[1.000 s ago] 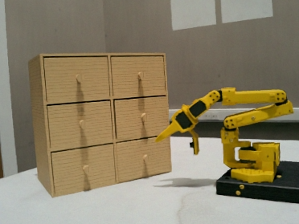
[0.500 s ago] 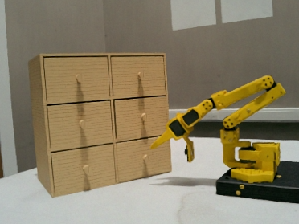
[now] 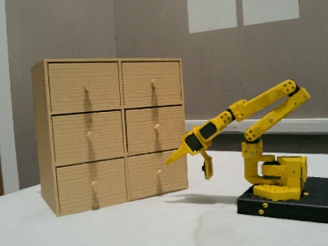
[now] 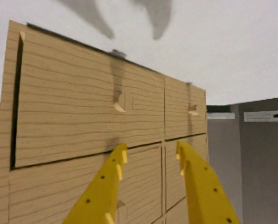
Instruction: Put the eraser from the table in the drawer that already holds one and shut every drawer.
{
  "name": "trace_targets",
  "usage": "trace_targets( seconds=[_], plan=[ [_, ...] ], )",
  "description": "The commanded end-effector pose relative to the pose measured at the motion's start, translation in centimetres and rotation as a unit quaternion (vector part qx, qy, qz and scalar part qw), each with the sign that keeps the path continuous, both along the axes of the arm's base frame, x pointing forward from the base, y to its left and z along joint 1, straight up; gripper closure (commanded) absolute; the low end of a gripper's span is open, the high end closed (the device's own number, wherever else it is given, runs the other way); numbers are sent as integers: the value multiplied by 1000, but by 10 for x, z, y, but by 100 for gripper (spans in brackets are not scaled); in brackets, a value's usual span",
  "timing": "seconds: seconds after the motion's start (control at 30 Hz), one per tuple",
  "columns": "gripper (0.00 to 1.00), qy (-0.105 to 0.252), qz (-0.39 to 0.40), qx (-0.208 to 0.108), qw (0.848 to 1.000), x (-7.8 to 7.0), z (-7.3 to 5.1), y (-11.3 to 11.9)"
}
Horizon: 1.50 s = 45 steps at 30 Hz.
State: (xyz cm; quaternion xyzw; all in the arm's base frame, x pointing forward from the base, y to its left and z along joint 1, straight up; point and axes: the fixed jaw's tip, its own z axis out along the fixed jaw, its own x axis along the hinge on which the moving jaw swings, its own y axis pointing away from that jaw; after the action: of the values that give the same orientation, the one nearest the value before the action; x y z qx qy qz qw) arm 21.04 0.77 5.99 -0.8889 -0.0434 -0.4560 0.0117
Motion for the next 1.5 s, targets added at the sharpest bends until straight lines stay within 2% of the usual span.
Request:
trace_targets(
  seconds=[0.0,0.13,0.2,1.47],
  plan=[
    [79,-5,-2,-2,1000,4,-4,-2],
    [79,-9,-2,-2,1000,8,-11,-1],
    [79,4,-2,-3,1000,7,-17,-1],
    [79,4,-5,-3,1000,7,-17,-3]
  ],
)
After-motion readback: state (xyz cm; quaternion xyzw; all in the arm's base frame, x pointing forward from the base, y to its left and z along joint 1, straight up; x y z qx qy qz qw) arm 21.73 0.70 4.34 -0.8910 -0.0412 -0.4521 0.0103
